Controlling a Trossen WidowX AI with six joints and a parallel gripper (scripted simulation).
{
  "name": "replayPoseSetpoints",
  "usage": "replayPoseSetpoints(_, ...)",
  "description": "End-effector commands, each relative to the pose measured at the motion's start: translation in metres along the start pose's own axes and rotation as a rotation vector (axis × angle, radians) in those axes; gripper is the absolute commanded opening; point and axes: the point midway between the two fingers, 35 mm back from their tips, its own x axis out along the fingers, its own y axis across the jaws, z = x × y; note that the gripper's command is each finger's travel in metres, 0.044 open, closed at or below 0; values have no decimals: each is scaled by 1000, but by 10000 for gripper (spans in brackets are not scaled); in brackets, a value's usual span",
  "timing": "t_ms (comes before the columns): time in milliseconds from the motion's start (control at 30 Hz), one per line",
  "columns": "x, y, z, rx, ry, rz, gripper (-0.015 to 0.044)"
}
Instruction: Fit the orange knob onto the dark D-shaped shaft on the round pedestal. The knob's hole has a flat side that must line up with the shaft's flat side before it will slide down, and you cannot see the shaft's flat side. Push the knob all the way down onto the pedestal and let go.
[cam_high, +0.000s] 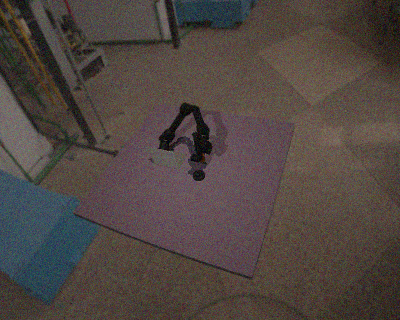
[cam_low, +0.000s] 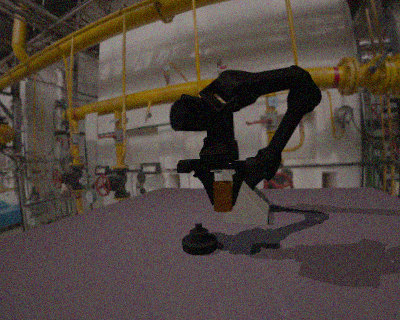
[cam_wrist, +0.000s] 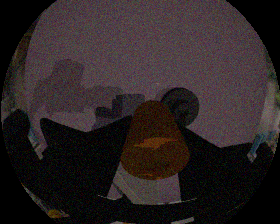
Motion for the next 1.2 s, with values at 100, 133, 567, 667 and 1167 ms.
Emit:
replayPoseSetpoints(100, 3, -22, -3, -2, -6, -5, 0)
replayPoseSetpoints(133, 4, -25, -3, -2, -6, -5, 0)
replayPoseSetpoints(567, 17, -63, -12, -8, -6, 2, 0)
replayPoseSetpoints(667, 18, -65, -13, -8, -6, 2, 0)
replayPoseSetpoints(1167, 40, -65, -13, -13, -6, 3, 0)
